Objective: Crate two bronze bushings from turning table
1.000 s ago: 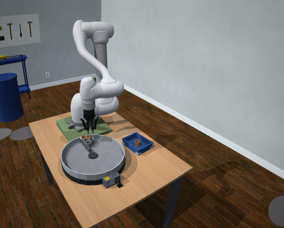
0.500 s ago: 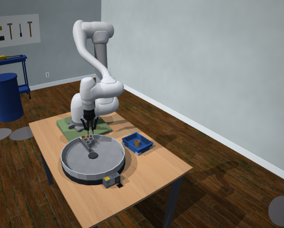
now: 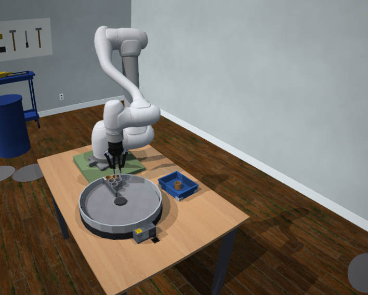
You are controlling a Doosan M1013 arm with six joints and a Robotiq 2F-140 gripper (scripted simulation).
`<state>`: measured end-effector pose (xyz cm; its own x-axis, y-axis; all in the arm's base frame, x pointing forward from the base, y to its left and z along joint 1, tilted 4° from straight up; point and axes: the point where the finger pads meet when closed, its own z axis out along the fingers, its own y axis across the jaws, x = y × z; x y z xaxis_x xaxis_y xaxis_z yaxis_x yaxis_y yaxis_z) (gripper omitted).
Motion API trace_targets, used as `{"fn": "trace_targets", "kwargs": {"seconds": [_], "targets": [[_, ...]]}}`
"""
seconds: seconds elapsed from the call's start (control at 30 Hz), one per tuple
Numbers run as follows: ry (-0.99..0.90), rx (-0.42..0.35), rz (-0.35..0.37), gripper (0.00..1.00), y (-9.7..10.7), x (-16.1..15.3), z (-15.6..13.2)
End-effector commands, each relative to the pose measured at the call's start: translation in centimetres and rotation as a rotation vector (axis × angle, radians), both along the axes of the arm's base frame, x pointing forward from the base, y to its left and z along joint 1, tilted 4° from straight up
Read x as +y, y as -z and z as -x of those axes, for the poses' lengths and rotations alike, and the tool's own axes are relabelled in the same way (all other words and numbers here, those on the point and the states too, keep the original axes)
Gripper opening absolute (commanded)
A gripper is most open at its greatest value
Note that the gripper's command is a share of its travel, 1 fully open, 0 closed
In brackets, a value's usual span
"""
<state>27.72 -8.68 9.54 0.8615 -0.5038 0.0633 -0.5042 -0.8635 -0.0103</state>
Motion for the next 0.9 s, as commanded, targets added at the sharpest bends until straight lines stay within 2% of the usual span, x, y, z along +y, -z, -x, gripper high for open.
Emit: {"fn": "trace_targets", "kwargs": {"seconds": [0.0,0.1,0.13,0.87], "targets": [[0.0,0.0,-0.003,0.1,0.25,0.06,0.07],[0.0,0.0,-0.003,0.1,0.25,0.06,0.07],[0.0,0.0,-0.003,0.0,0.25,0.06,0.07],[0.0,0.0,-0.003,0.0,0.25,0.06,0.07]]}}
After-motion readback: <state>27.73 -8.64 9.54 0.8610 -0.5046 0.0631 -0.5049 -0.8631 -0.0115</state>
